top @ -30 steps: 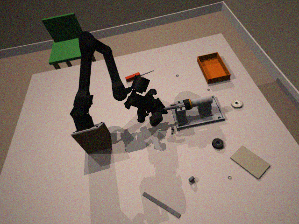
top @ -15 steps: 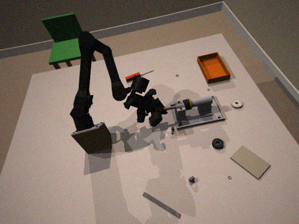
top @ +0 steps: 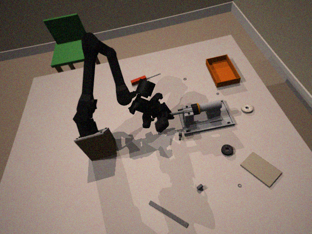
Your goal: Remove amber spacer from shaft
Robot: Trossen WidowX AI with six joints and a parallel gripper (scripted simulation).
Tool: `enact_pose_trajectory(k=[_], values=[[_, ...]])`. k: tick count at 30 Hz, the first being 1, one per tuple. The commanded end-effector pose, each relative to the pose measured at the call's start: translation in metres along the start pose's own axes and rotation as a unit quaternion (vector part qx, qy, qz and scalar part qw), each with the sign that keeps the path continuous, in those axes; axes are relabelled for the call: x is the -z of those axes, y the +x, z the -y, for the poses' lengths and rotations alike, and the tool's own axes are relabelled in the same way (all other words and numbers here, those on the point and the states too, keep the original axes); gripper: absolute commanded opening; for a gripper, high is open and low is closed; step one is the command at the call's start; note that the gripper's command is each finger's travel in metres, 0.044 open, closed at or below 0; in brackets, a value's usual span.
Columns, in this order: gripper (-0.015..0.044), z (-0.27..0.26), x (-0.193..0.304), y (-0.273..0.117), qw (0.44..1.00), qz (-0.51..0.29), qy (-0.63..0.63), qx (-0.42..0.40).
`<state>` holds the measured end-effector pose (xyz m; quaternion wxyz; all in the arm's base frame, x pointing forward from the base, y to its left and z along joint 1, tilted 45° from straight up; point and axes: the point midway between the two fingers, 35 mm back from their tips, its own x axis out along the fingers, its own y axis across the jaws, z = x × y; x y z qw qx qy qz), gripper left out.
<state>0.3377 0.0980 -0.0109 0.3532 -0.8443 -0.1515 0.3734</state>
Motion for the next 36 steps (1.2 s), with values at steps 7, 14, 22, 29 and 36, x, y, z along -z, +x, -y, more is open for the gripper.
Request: enact_pose_trajectory(k=[7, 14, 22, 29, 36], values=[[0.0, 0.0003, -0.001, -0.0013, 1.0, 0.0, 0.001, 0.001], [0.0, 0.0003, -0.0017, -0.0019, 1.0, 0.0, 0.001, 0.001], [0.0, 0.0003, -0.0024, -0.0027, 1.0, 0.0, 0.001, 0.001], [0.0, 0.0002, -0.0031, -0.0033, 1.0, 0.0, 0.001, 0.001], [0.0, 0.0002, -0.0038, -0.0039, 1.0, 0.0, 0.001, 0.001]])
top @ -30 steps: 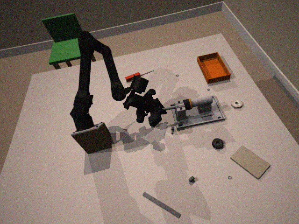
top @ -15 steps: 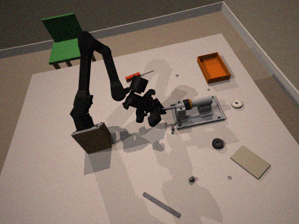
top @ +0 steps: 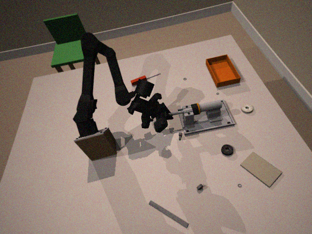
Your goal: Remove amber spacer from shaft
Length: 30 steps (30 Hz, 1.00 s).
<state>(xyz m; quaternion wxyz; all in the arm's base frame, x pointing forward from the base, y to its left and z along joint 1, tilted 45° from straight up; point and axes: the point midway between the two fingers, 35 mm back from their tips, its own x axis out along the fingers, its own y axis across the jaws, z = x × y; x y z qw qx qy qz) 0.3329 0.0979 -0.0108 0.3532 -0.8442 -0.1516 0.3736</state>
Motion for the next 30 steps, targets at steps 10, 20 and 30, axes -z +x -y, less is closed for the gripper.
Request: enact_pose_trajectory(k=[10, 20, 30], values=[[0.0, 0.0002, -0.0013, -0.0015, 1.0, 0.0, 0.001, 0.001], [0.0, 0.0002, -0.0022, -0.0025, 1.0, 0.0, 0.001, 0.001], [0.0, 0.0, -0.0024, -0.0023, 1.0, 0.0, 0.0, 0.0]])
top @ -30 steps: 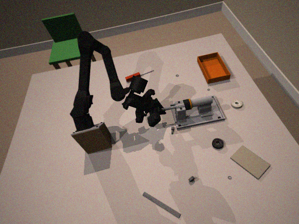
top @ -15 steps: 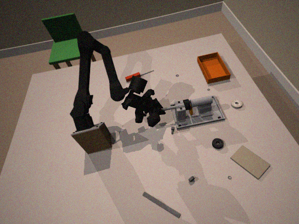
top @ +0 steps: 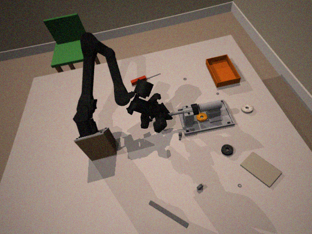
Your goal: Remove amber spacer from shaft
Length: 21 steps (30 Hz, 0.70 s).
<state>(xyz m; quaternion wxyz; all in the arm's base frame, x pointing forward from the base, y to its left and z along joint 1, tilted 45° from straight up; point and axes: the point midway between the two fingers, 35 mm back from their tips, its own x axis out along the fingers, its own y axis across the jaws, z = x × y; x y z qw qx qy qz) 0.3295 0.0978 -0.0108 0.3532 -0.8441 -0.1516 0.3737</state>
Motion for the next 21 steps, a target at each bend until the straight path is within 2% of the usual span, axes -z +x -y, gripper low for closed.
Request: enact_pose_trajectory(k=[1, 21], values=[[0.0, 0.0, 0.0001, 0.0001, 1.0, 0.0, 0.0, 0.0], [0.0, 0.0002, 0.0033, 0.0028, 1.0, 0.0, 0.001, 0.001]])
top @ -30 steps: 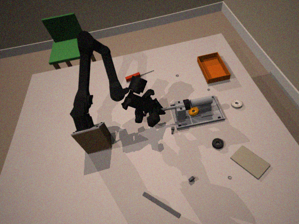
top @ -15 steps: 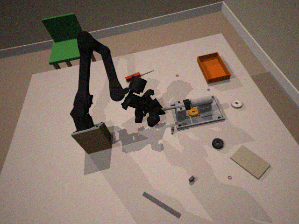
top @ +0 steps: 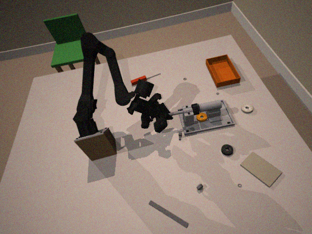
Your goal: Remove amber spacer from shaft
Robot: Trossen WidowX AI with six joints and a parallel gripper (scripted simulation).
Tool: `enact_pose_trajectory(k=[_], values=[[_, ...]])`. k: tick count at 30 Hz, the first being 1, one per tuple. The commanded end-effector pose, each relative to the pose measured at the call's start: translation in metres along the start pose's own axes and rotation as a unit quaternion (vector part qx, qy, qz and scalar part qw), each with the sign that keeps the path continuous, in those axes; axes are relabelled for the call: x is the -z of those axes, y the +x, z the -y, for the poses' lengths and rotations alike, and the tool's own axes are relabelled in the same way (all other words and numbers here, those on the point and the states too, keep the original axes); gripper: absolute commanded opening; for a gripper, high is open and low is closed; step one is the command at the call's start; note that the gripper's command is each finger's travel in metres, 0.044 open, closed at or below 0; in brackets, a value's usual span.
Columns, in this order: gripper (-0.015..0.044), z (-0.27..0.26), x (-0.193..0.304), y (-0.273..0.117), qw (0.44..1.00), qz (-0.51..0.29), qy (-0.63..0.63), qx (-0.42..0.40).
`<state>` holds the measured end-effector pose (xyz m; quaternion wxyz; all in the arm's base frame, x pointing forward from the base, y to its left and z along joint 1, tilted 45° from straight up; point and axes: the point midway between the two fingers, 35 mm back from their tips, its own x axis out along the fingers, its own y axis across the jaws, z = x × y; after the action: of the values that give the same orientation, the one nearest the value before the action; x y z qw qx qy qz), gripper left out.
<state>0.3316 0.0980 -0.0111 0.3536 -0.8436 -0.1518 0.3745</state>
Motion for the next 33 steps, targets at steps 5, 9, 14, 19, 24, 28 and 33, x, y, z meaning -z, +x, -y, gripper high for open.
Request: enact_pose_trajectory(k=[5, 9, 14, 19, 24, 28, 33], values=[[0.0, 0.0003, 0.0031, 0.0021, 1.0, -0.001, 0.0, 0.001], [0.0, 0.0003, 0.004, 0.003, 1.0, -0.001, 0.0, 0.001], [0.0, 0.0003, 0.0051, 0.0041, 1.0, -0.001, 0.0, 0.001], [0.0, 0.0004, 0.0063, 0.0052, 1.0, -0.001, 0.0, 0.001], [0.0, 0.0004, 0.0074, 0.0063, 1.0, -0.001, 0.0, 0.001], [0.0, 0.0004, 0.0083, 0.0072, 1.0, -0.001, 0.0, 0.001], [0.0, 0.0005, 0.0094, 0.0082, 1.0, -0.001, 0.0, 0.001]])
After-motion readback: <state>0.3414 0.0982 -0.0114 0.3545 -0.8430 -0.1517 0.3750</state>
